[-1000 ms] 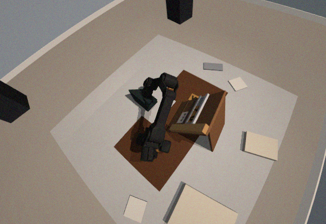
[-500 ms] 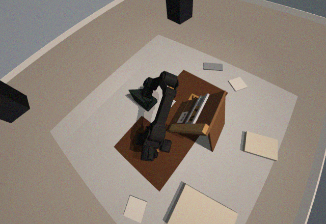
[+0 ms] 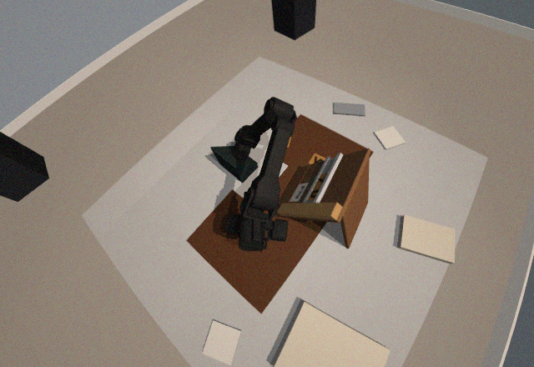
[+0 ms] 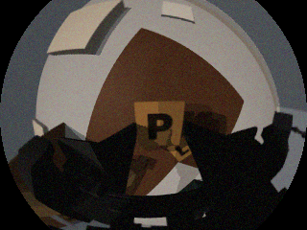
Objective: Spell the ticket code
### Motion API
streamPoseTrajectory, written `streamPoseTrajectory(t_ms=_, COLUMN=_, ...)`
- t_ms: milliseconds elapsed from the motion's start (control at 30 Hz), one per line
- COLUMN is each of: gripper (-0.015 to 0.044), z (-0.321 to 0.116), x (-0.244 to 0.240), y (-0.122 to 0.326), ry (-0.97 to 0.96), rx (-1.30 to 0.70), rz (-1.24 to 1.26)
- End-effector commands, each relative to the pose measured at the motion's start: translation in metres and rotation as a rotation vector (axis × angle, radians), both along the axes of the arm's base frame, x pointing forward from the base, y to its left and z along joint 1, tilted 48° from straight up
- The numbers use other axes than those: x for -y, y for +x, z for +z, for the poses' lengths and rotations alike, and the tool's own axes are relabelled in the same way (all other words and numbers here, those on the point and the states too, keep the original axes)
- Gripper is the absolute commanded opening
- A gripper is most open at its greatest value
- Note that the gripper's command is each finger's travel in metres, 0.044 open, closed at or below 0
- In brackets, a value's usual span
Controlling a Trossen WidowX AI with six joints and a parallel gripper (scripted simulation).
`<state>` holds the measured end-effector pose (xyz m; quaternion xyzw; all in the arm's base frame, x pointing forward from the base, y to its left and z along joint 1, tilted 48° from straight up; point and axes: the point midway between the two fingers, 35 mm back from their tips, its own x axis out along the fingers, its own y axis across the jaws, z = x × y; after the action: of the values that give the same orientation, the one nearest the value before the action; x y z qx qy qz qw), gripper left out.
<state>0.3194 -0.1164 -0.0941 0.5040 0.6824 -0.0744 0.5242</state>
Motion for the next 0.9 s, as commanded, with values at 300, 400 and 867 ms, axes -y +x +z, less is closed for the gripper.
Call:
streamPoseTrajectory(t_ms=300, gripper=0.0, z=0.048, x=0.022, y=0.007, ry=-0.125, rx=0.107, rz=-0.076)
streamPoseTrajectory(t_ms=400, gripper=0.0, z=0.061, x=0.023, y=0.012, ry=-0.149, rx=0.148, rz=-0.077)
streamPoseTrajectory(t_ms=867, gripper=0.0, z=0.127, x=0.02, y=0.027, ry=-0.259, rx=0.349, rz=-0.066)
